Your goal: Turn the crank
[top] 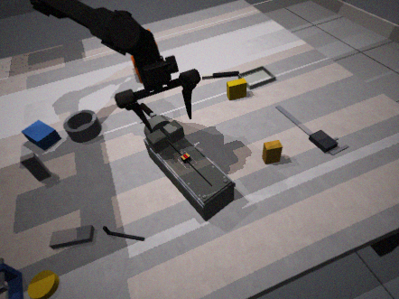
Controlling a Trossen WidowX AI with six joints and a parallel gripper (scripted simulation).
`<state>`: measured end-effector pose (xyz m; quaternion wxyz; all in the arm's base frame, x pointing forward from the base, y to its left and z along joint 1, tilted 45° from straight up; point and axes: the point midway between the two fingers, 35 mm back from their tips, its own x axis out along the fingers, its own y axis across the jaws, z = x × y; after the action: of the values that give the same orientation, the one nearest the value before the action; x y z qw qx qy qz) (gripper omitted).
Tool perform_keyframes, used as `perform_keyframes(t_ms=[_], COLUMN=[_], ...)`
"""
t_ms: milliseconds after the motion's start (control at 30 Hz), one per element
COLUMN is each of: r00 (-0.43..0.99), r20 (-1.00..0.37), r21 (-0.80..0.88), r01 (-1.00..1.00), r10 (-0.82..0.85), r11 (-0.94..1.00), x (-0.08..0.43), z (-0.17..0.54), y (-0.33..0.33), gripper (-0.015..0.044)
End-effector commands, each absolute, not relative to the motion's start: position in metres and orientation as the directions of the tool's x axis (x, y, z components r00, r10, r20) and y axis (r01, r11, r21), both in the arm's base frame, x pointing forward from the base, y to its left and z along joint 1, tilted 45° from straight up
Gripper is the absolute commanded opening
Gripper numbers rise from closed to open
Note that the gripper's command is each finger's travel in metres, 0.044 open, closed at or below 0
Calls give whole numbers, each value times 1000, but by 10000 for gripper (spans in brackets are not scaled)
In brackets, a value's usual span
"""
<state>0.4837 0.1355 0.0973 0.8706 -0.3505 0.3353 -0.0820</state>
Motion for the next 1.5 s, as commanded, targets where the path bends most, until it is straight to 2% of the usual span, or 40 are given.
perform_keyframes(t_ms=[0, 767, 1300, 1333, 1467], r00=[750, 750, 750, 750, 750], r20=[-538, -538, -538, -538, -538], r21=[-671, -672, -672, -672, -672], r01=[-106, -106, -106, -106, -106], r10=[-384, -384, -384, -384, -384], r11=[733, 733, 733, 733, 733], x=[483, 483, 483, 483, 483], z=[75, 72, 72, 72, 72], y=[116, 114, 114, 114, 114], gripper=[440, 440, 20, 0, 0])
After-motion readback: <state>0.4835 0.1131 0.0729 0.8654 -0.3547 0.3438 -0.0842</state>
